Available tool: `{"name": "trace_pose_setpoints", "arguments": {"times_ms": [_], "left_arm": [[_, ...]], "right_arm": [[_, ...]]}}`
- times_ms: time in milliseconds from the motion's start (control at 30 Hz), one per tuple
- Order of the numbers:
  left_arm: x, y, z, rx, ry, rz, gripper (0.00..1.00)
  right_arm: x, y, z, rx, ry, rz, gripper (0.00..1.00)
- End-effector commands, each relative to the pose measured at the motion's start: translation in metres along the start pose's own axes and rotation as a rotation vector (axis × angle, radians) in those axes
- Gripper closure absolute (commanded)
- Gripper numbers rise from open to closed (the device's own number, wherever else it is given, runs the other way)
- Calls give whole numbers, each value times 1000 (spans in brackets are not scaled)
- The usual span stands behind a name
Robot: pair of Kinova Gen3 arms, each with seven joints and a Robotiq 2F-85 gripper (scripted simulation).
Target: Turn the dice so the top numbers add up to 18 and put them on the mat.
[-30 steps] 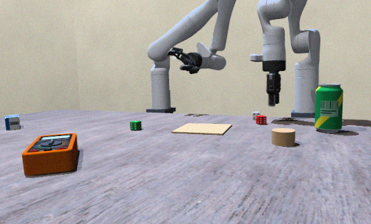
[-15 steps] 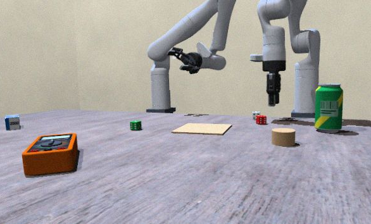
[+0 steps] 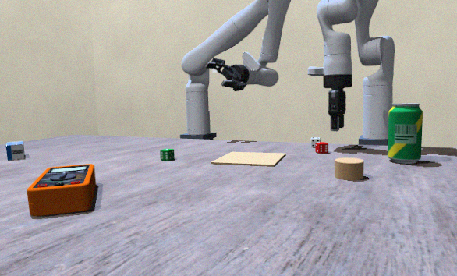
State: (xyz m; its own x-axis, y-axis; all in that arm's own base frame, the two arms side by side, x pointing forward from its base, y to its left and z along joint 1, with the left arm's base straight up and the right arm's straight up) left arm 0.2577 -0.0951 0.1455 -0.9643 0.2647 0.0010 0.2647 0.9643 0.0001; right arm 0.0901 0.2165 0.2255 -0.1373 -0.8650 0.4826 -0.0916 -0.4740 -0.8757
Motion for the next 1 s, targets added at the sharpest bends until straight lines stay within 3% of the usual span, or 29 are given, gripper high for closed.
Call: {"name": "trace_pose_setpoints", "arguments": {"times_ms": [0,167,667,967], "left_arm": [[0,0,0,0,-1,0,2],[-9,7,0,0,-1,0,2],[-75,54,0,0,-1,0,2],[-80,58,0,0,-1,0,2]], "right_arm": [[0,0,0,0,0,1,2],[0,0,0,0,0,1,2],[0,0,0,0,0,1,2],[0,0,0,0,0,1,2]]}}
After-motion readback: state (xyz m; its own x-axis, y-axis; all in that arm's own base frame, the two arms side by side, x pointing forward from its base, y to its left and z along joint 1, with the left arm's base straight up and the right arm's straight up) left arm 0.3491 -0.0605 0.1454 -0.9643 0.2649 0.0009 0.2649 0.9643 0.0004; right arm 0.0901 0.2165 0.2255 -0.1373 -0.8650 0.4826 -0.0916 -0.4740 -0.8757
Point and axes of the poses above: on each arm, the point where the finger pads meet when closed, its own z axis out along the fingers, its own x axis across the jaws, y = z × x, the point moved 9 cm from there along -z, back along the fingers, and after that the axes turned 15 degrees about z, right-handed, at the moved point
